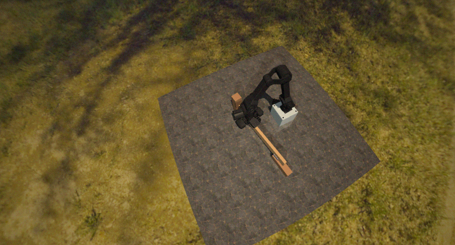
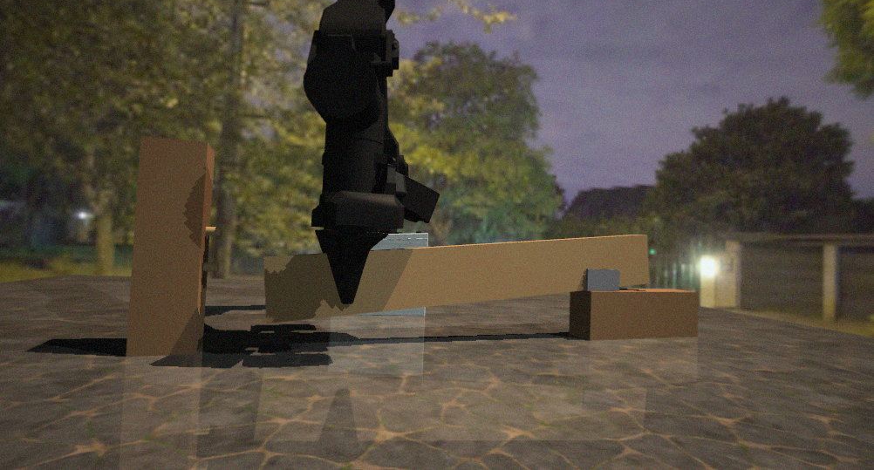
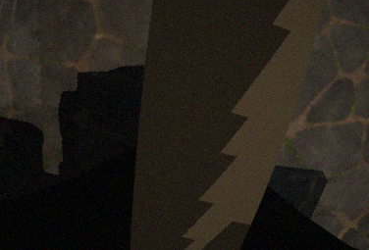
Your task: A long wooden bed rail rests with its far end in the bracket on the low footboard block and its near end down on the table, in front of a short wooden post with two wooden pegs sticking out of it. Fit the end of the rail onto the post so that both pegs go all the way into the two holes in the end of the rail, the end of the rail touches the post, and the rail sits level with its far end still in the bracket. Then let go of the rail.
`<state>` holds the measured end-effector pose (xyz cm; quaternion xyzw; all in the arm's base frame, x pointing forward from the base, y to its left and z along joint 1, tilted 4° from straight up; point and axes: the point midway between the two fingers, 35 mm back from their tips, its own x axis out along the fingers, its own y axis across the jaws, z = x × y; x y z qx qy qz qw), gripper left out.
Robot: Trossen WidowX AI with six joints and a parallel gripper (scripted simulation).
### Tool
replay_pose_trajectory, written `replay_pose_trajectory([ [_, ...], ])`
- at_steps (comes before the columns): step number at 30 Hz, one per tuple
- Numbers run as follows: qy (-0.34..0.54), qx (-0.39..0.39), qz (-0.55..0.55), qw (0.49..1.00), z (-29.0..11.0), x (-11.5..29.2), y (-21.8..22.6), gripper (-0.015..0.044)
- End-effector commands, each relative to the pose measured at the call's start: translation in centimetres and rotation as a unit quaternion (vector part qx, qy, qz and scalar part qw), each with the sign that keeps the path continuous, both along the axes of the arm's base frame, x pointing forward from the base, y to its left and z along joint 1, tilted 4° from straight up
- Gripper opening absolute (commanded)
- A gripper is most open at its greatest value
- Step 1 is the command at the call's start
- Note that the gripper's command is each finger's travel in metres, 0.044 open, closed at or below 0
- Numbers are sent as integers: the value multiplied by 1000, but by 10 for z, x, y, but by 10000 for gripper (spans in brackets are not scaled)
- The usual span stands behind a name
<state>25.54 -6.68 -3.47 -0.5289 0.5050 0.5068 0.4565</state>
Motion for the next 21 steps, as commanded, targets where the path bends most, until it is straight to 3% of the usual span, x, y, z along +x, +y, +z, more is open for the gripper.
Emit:
replay_pose_trajectory([
  [1,-5,4,-1,1000,4,2,1,0],
  [21,-5,4,-1,1000,14,2,2,0],
])
